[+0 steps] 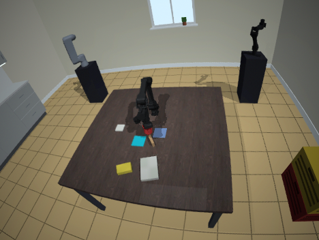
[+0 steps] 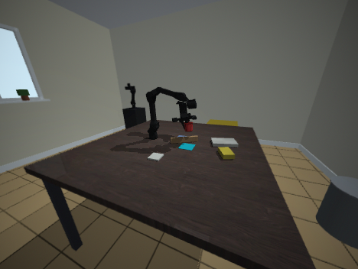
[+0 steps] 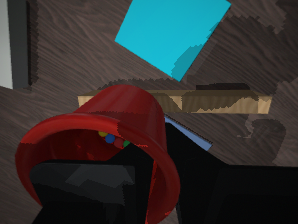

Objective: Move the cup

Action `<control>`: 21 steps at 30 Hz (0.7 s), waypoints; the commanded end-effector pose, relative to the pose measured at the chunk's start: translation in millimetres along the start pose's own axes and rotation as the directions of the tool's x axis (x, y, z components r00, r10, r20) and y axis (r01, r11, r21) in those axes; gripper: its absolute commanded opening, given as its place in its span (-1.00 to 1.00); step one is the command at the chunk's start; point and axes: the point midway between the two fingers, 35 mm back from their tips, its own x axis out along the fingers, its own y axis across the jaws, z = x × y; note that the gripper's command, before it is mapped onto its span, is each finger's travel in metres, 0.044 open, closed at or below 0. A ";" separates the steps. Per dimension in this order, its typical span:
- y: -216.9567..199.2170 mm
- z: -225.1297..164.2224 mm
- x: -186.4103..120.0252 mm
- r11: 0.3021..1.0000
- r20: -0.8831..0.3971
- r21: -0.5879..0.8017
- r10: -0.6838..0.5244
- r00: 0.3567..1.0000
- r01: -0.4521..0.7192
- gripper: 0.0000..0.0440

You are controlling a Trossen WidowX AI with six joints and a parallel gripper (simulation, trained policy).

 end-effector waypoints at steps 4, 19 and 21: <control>4.6 25.6 2.0 0.999 0.040 0.043 0.032 0.999 -0.034 -1.00; 0.0 70.5 31.5 0.990 0.095 0.131 0.048 0.994 -0.061 -1.00; -1.7 73.7 36.7 0.988 0.098 0.139 0.047 0.994 -0.061 -1.00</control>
